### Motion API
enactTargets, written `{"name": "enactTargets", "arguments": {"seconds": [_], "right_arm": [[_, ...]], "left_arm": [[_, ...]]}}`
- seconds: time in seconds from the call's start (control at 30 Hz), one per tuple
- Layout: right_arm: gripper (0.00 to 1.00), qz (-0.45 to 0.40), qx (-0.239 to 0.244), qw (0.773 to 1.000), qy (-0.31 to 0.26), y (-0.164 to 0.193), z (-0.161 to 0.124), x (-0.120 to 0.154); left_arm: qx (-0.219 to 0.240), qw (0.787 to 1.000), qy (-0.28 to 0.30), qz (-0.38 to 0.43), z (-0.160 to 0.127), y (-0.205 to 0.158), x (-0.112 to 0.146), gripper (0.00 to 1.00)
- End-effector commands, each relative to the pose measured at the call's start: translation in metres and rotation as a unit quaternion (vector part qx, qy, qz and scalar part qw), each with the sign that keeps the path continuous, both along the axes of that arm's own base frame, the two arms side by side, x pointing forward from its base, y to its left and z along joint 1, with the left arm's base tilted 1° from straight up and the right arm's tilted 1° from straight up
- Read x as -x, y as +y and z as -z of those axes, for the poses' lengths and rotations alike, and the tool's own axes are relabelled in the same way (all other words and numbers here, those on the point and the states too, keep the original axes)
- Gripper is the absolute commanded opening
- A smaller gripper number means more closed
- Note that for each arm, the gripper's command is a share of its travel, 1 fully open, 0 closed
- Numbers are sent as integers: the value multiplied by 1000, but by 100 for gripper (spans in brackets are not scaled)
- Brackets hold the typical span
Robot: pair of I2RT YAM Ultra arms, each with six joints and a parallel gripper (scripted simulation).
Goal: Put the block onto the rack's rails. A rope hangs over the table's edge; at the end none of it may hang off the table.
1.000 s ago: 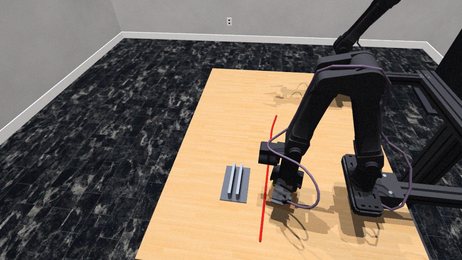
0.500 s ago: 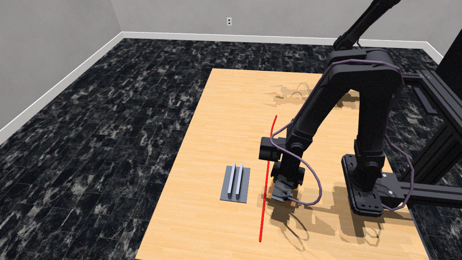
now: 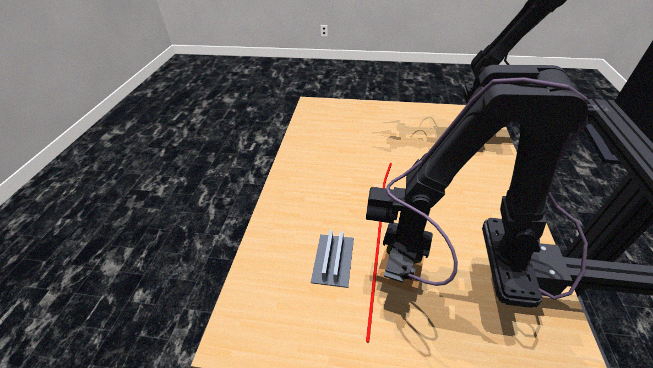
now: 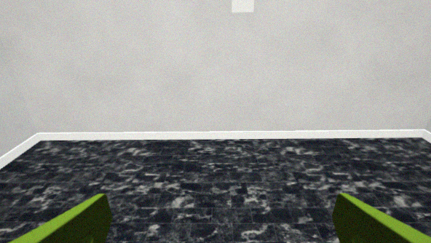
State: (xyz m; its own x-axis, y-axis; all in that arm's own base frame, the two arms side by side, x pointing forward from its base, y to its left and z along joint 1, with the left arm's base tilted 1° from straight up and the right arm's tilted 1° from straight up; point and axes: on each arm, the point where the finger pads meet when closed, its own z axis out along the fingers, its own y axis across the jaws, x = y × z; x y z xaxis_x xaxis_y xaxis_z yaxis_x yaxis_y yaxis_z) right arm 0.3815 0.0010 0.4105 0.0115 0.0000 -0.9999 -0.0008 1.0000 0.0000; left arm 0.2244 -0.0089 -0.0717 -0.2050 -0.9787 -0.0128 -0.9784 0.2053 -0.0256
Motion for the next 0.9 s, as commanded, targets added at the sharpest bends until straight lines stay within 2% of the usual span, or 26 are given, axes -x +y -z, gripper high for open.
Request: {"name": "enactTargets", "arguments": {"seconds": [0.0,0.6,0.73,0.87], "right_arm": [[100,-9,3,999,-51,5,-41,13],[100,-9,3,999,-51,5,-41,13],[100,-9,3,999,-51,5,-41,13],[100,-9,3,999,-51,5,-41,13]], "left_arm": [[-4,1000,-25,6,-20,-3,-17,0],[-4,1000,-25,4,-41,-2,-16,0],[-7,999,-13,46,-36,-1,-22,0],[-7,992,-7,127,-37,-7,-37,0]]}}
